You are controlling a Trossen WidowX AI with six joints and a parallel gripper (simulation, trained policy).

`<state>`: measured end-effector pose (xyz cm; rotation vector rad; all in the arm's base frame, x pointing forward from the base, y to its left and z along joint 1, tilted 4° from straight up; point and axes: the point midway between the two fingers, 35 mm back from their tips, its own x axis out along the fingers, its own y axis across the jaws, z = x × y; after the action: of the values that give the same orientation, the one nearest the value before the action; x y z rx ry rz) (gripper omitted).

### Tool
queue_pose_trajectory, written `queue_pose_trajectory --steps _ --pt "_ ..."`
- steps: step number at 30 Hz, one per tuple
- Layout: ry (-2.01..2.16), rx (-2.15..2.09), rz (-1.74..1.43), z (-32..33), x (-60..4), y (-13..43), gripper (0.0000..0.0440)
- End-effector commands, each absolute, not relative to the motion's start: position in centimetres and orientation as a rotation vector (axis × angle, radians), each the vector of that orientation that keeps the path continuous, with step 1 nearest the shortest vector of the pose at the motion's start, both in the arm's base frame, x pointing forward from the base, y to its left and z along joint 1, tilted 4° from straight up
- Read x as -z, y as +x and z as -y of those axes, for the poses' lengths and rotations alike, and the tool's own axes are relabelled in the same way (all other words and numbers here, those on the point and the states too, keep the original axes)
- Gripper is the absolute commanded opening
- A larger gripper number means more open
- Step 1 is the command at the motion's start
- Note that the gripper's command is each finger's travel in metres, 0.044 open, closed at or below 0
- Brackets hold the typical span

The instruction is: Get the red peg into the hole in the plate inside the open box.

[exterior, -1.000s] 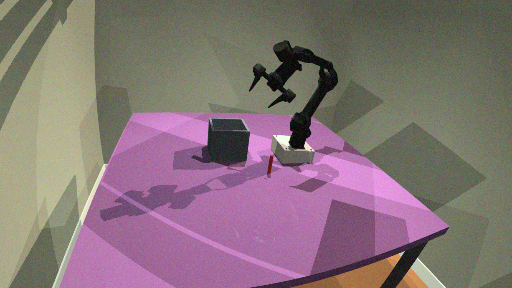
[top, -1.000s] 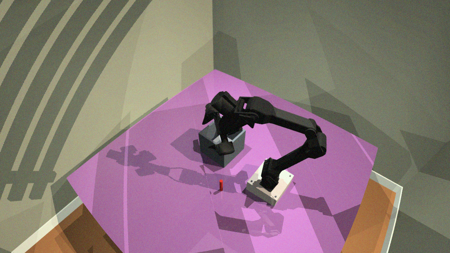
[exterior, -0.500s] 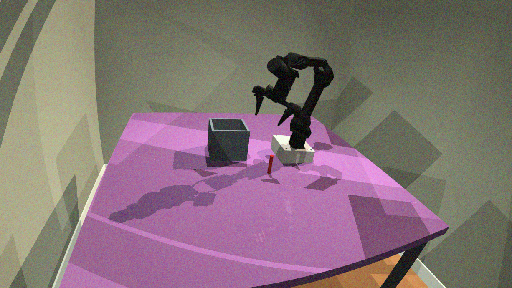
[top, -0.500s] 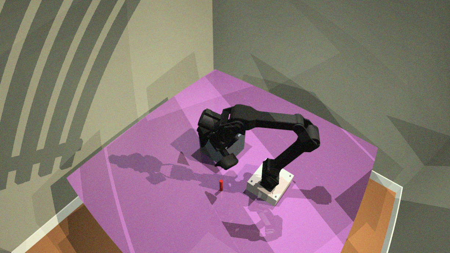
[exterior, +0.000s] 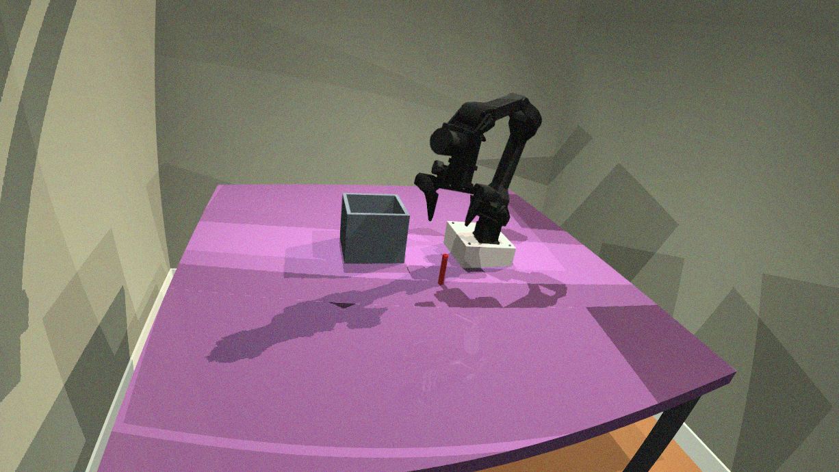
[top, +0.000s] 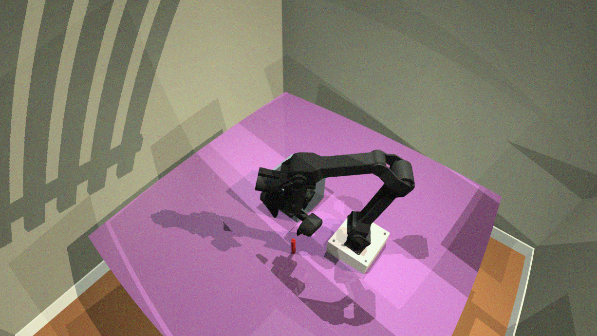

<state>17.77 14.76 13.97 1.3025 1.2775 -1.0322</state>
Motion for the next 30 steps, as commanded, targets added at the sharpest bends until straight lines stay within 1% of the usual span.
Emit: queue_pose_trajectory --steps 1,16,30 --pt "1.217 1.052 -1.318 -14.7 -12.6 17.0 0.0437" --pt "0.999 1.067 -1.390 -14.1 -8.3 15.5 0.0440" --pt "0.945 1.080 -1.360 -13.0 -3.1 15.5 0.0436"
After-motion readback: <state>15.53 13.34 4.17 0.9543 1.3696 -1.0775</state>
